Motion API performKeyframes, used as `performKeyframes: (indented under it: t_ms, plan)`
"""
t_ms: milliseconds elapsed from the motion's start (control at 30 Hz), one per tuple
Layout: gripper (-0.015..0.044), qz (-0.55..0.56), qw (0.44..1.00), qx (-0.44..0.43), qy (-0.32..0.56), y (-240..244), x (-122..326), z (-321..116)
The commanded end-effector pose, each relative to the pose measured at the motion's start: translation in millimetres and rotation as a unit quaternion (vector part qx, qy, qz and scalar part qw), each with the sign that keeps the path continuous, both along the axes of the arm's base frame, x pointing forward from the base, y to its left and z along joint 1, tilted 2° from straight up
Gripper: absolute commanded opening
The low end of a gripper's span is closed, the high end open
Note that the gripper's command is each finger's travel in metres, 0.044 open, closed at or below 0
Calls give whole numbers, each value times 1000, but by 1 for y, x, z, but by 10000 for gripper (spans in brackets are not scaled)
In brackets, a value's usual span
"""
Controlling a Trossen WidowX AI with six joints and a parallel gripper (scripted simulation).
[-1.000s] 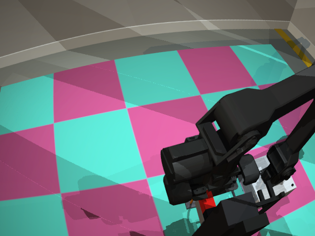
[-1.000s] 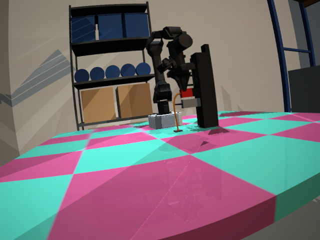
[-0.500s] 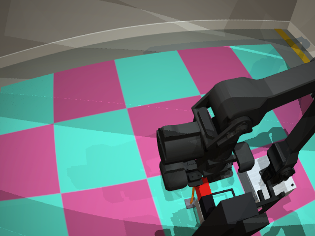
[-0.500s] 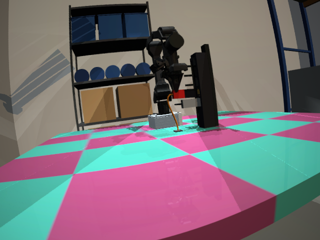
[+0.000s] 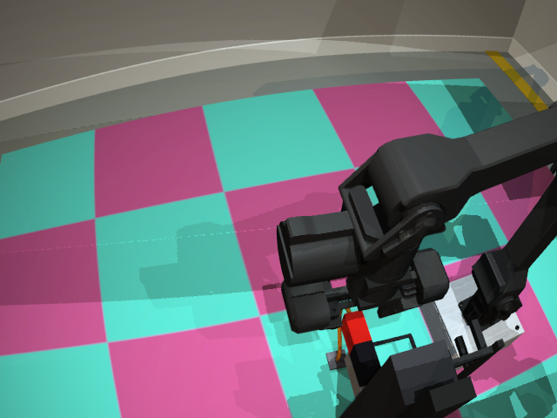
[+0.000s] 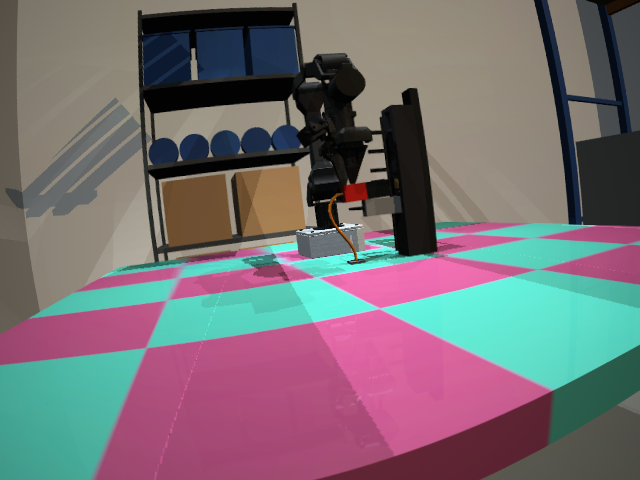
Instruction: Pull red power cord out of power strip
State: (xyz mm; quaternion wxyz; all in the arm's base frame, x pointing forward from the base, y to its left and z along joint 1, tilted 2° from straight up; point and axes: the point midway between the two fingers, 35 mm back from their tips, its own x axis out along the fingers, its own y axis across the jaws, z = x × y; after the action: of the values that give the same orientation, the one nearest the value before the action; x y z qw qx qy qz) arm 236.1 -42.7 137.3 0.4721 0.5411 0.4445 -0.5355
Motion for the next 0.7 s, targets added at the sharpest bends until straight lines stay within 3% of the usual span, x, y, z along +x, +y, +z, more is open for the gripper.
performKeyframes:
  t_ms: [0,67,233,667]
  plan:
    - [394,-2,1000,-2,-2,-6,0,2]
    - [440,-2,1000,-3,-2,-17,-1,4]
    - [440,-2,1000,-5,-1,-58,-10,14]
    - [440,-2,1000,-5,-1,-59,-10,14]
